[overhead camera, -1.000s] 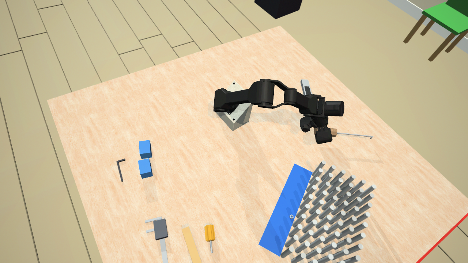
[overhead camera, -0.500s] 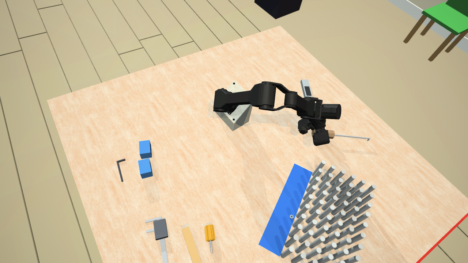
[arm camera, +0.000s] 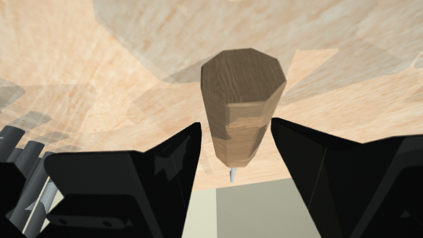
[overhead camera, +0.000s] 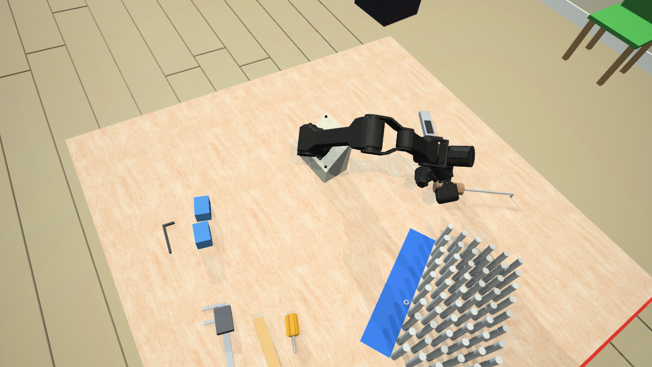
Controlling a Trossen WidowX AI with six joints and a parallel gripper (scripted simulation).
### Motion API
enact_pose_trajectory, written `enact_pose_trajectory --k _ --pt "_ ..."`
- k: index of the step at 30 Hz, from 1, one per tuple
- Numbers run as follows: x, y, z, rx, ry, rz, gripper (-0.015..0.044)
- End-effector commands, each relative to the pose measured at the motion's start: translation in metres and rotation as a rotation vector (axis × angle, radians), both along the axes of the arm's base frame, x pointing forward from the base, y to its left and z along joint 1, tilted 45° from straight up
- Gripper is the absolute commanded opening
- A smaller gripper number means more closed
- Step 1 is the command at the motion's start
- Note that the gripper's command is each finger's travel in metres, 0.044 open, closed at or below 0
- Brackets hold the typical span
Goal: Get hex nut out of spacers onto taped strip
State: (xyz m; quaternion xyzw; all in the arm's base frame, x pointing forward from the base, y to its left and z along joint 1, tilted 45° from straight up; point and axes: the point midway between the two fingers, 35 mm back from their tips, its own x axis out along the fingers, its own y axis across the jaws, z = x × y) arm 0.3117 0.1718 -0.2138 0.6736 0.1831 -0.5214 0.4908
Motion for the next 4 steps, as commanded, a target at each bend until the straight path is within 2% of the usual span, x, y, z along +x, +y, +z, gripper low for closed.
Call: enact_pose_trajectory --k 1,4 --pt "0.0003 0.0005 0.0004 0.001 -0.001 0.000 0.0368" --pt "0.0003 0.0005 0.0004 0.001 -0.001 0.000 0.0440"
